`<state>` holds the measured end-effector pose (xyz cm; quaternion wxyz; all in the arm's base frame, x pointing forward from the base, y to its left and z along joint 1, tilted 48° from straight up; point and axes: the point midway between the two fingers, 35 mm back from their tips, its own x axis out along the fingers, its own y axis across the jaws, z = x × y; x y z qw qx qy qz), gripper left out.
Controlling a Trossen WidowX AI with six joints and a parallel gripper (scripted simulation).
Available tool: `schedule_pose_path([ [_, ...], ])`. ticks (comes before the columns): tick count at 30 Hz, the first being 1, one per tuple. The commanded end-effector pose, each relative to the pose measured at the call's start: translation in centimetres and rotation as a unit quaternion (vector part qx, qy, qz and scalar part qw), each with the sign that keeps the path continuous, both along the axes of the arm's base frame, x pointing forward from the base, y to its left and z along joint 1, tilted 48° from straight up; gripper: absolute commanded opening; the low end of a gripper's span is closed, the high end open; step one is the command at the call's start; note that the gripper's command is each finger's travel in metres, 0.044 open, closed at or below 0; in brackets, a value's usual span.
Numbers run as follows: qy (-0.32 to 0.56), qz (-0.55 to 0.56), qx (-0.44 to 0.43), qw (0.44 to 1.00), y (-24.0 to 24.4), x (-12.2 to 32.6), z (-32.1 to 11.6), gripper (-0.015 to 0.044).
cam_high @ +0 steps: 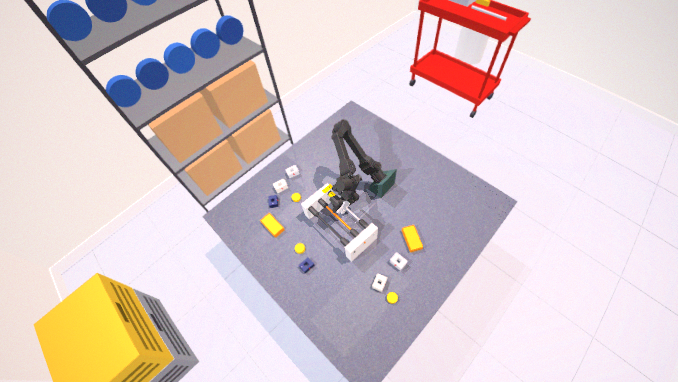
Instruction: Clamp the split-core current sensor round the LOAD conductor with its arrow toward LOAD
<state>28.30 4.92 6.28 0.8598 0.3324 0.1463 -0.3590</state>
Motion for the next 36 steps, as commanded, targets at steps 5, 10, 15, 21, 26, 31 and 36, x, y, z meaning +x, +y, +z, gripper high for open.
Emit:
schedule_pose_path([
  [5,-0.009,-0.001,0.004,1.000,0.24,0.38,0.49,0.0440],
  [10,-0.009,-0.001,0.004,1.000,0.24,0.38,0.49,0.0440],
  [15,-0.009,-0.001,0.004,1.000,0.24,0.38,0.49,0.0440],
  [21,-0.009,-0.001,0.004,1.000,0.24,0.38,0.49,0.0440],
  [26,-0.009,-0.001,0.004,1.000,0.24,0.38,0.49,0.0440],
  [31,0.000,0.000,0.000,1.000,0.00,0.00,0.00,0.0427],
  [36,0.000,0.000,0.000,1.000,0.00,0.00,0.00,0.0393],
])
